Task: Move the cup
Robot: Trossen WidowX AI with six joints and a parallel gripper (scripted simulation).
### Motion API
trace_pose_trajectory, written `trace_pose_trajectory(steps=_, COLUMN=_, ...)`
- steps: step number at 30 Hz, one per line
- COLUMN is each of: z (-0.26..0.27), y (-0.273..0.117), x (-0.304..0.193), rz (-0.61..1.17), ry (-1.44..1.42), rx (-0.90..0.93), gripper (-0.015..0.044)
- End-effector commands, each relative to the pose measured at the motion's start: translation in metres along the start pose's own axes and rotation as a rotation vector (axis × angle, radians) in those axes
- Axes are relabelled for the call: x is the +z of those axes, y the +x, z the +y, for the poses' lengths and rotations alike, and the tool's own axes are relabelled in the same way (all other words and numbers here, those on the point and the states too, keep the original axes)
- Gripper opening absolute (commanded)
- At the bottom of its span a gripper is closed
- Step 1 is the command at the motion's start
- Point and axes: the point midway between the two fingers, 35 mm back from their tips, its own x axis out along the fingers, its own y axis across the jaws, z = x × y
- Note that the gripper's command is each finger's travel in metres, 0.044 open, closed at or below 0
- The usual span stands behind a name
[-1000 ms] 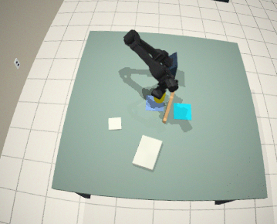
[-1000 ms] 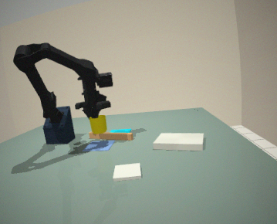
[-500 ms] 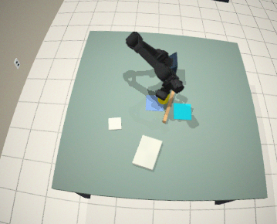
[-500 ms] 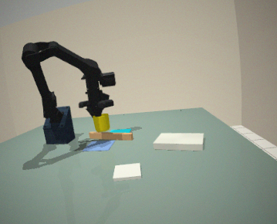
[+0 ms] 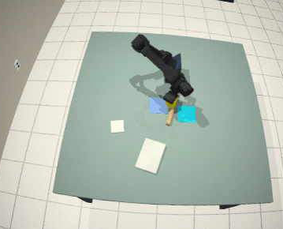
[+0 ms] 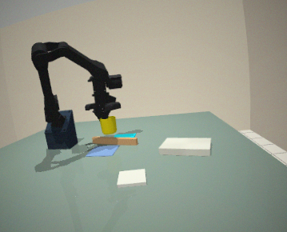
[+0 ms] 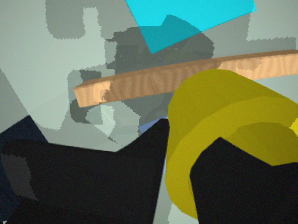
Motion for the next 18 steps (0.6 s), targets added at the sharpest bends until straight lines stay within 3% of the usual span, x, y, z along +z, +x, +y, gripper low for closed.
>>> trace_pose_trajectory(steps=1, z=0.002, y=0.0, x=0.01, rz=-0.002, ry=0.005, rx=0.004, gripper=0.0)
trace_pose_trajectory(steps=18, z=0.01, y=-0.002, x=0.041, rz=-0.003, ry=0.006, rx=0.004, gripper=0.0)
